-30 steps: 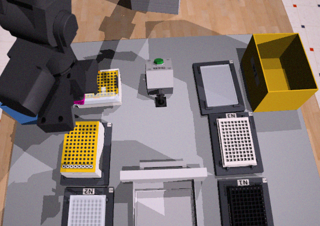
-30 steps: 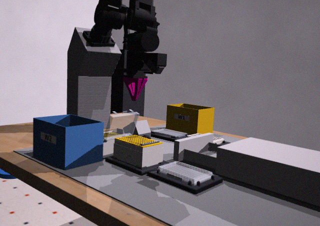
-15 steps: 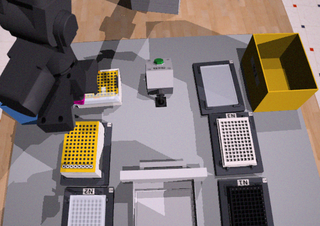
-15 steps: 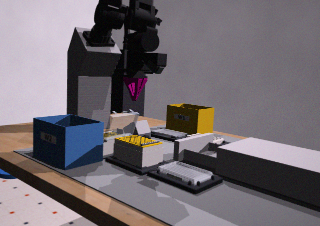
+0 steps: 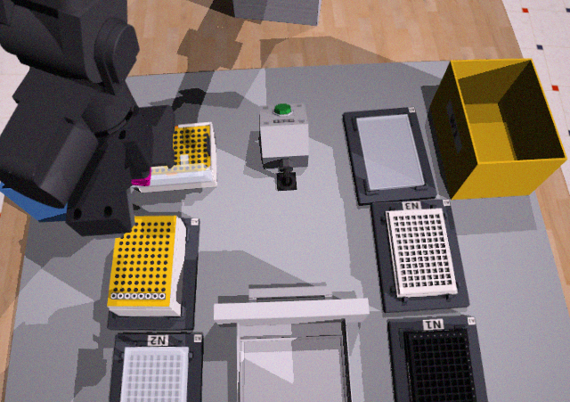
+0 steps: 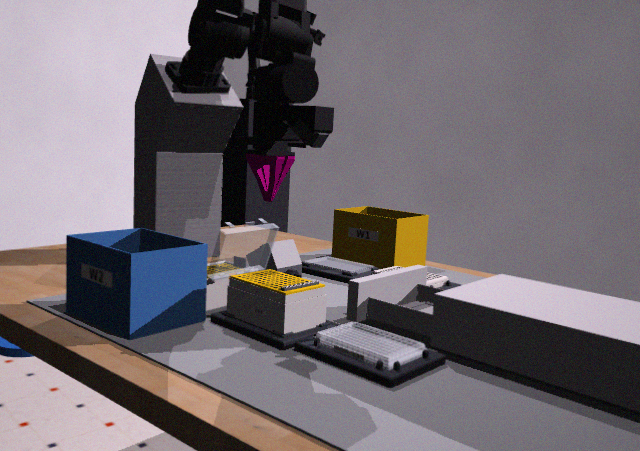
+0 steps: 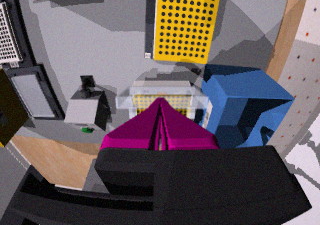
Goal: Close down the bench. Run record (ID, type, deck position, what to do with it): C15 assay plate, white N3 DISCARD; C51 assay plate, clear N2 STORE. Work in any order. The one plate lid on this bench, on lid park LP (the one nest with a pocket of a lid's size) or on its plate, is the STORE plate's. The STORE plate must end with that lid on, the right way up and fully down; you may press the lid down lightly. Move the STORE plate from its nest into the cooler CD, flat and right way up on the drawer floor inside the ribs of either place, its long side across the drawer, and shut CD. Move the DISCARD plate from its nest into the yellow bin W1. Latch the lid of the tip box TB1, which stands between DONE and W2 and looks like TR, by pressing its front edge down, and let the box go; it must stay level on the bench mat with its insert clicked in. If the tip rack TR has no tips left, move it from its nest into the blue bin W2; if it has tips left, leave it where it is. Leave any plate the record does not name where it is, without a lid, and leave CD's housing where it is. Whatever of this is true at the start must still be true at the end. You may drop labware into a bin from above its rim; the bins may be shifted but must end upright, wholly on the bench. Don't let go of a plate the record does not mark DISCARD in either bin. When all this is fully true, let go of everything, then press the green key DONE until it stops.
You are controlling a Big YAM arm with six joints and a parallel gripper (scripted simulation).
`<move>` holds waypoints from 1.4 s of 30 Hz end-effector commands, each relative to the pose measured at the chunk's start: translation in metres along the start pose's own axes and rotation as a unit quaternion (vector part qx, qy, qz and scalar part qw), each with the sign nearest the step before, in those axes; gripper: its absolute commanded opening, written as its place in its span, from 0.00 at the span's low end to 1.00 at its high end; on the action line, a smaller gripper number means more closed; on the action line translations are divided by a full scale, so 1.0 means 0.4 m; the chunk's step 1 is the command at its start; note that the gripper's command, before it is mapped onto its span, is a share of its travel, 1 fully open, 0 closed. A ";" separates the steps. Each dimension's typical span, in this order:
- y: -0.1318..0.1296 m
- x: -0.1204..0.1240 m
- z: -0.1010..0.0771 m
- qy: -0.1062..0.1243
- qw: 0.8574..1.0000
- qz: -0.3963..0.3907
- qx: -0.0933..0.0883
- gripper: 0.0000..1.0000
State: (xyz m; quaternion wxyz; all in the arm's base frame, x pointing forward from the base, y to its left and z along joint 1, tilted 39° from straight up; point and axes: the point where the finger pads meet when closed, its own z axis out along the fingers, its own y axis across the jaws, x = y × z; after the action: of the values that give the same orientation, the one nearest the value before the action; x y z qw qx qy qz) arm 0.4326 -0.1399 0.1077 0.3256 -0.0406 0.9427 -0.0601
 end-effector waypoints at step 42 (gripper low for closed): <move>-0.008 -0.046 0.130 -0.017 1.000 -0.002 0.004 0.00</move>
State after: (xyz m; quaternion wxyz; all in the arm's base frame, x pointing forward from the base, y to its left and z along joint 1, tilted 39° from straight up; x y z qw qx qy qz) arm 0.4626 -0.1443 0.0692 0.3247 -0.0438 0.9429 -0.0603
